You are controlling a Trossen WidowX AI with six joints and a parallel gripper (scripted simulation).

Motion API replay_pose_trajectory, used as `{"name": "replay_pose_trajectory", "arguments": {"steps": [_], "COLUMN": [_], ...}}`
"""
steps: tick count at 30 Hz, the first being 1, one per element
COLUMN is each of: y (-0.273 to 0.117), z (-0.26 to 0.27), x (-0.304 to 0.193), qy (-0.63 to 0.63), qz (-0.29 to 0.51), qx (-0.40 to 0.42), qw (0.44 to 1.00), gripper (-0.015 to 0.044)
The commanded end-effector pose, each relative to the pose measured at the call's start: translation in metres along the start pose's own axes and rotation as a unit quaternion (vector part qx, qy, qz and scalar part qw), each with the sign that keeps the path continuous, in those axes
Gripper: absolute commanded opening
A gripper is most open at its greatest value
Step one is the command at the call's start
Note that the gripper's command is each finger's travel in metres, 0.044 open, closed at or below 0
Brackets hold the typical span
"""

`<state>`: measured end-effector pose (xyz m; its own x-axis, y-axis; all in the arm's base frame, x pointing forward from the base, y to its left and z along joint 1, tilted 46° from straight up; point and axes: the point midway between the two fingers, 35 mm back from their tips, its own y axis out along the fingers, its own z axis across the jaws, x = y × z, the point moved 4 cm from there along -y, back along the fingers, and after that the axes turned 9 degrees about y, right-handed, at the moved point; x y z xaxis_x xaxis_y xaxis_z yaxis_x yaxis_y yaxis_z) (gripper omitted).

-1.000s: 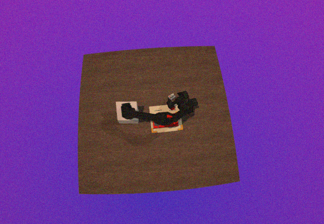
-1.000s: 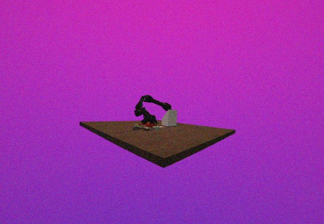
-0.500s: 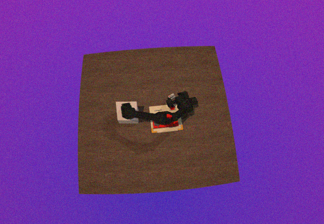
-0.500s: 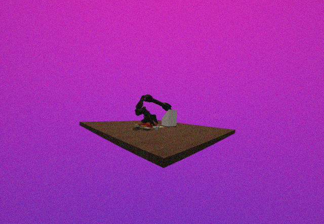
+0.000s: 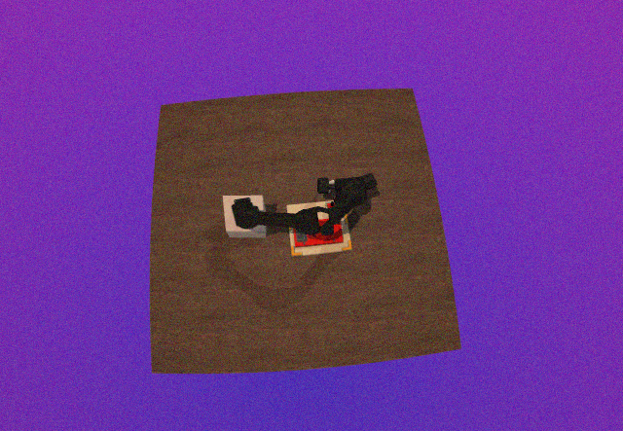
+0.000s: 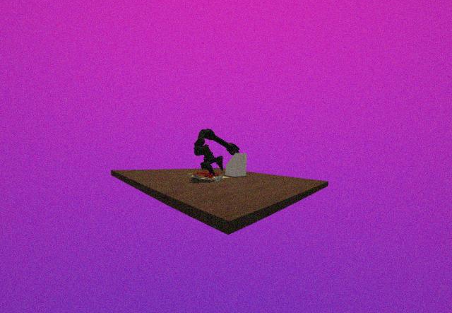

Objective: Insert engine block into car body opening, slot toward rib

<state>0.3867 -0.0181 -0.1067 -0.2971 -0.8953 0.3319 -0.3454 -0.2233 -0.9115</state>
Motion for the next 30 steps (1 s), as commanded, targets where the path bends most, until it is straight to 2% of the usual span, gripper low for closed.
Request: {"name": "replay_pose_trajectory", "arguments": {"steps": [1, 15, 30], "y": [-0.002, -0.009, -0.021], "z": [-0.005, -0.020, -0.037], "x": [-0.005, -0.021, -0.038], "qy": [0.066, 0.265, 0.457], "qz": [-0.028, -0.076, -0.064], "qx": [0.024, 0.121, 0.247], "qw": [0.997, 0.954, 0.852], "gripper": [0.0440, 0.0440, 0.0440]}}
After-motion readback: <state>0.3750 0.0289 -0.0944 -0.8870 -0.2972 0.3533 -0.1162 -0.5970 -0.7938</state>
